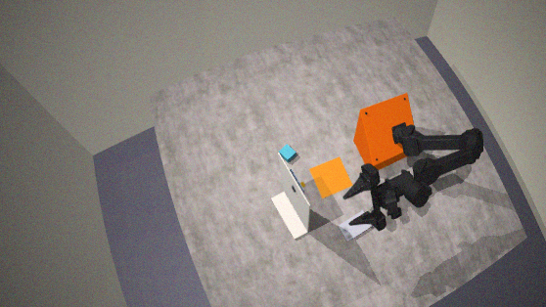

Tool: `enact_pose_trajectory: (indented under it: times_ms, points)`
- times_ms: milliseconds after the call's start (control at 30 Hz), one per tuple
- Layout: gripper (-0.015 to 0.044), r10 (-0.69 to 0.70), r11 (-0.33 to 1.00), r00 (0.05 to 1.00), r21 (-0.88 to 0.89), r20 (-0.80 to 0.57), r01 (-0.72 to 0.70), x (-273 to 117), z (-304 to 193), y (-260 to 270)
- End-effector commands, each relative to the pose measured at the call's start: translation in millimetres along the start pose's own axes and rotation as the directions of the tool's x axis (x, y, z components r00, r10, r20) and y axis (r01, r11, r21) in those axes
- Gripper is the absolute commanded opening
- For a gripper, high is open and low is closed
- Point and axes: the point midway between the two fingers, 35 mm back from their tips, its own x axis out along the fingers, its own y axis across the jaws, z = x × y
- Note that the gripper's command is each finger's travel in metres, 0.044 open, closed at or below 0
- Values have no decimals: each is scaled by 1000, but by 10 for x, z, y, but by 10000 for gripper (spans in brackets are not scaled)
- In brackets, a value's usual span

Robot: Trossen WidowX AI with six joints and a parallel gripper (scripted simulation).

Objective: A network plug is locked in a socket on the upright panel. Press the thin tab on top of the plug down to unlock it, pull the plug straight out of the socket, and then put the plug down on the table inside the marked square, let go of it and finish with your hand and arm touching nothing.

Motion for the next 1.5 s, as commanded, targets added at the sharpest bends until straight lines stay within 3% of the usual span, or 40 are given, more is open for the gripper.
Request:
enact_pose_trajectory:
  times_ms: [0, 300, 1200, 1467]
  points:
    - [374, 0, 1000, 1000, -4, -1, 0, 1, -9, -2]
    - [156, -21, 984, 999, -178, -26, 16, 1, -441, -111]
    - [156, -85, 745, 990, -667, -111, -11, -449, -1737, -389]
    - [156, -89, 724, 989, -689, -115, -16, -488, -1798, -397]
